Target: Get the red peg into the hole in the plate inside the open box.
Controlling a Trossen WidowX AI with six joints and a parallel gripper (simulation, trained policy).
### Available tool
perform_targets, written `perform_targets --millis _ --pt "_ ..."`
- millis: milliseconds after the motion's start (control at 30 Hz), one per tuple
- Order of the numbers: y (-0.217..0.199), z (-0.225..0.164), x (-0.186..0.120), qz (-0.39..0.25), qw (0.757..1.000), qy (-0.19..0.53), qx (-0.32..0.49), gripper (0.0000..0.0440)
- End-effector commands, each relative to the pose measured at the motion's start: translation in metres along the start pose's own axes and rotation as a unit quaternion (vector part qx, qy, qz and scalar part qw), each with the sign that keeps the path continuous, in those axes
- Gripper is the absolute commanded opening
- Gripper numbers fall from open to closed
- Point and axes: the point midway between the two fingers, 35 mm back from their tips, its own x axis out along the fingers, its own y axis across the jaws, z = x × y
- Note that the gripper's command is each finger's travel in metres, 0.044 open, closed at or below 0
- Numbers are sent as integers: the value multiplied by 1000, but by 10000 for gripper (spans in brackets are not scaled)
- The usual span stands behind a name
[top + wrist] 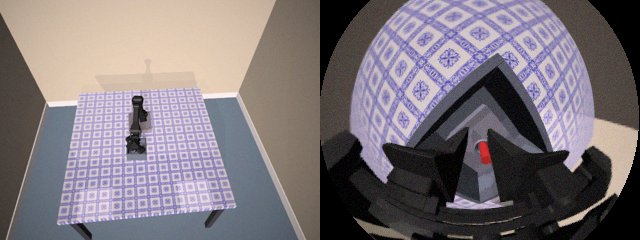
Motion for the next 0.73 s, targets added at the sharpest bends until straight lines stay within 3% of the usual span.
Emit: perform_targets --millis 0,700 --pt "2 4 5 -4 1000 13 -9 113" --pt "2 31 20 -17 998 50 -40 81"
